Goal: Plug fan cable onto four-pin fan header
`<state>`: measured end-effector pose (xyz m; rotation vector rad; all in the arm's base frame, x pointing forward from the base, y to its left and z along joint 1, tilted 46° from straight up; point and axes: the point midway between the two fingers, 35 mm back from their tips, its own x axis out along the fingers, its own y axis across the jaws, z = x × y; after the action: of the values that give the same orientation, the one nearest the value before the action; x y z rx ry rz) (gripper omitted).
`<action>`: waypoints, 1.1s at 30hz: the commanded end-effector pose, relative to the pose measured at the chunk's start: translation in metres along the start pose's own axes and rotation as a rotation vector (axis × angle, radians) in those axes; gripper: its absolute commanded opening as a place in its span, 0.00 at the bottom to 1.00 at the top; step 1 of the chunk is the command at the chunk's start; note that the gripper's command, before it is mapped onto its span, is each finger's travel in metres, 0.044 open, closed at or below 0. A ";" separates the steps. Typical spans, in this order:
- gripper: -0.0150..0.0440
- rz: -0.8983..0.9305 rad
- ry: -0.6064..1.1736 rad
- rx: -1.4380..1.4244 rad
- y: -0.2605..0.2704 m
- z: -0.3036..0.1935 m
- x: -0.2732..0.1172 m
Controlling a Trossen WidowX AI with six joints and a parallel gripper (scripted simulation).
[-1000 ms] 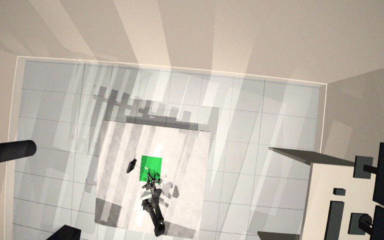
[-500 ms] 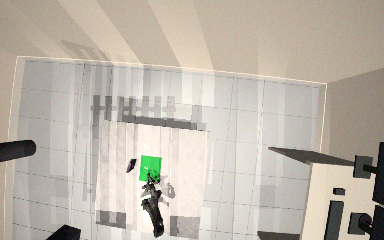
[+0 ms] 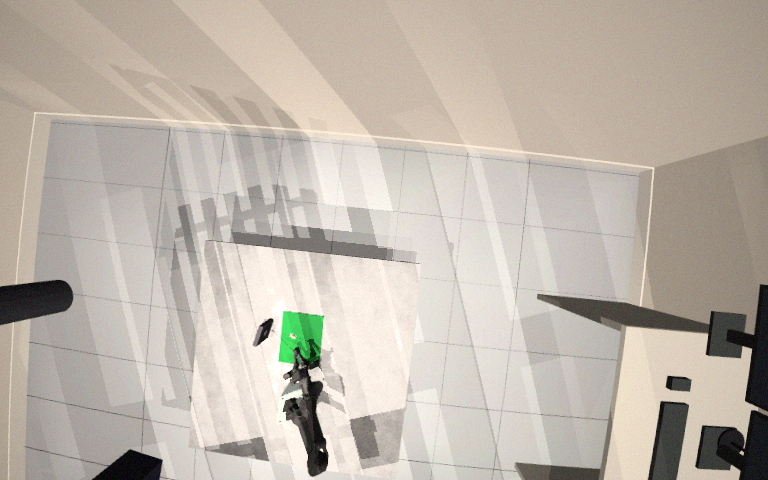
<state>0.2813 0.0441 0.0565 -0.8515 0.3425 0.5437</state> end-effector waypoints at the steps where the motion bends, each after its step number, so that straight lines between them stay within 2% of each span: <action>1: 0.25 -0.008 -0.005 0.000 -0.002 0.003 -0.001; 33: 0.25 0.000 0.000 -0.002 -0.008 -0.021 -0.004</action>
<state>0.2816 0.0244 0.0523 -0.8519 0.3443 0.5379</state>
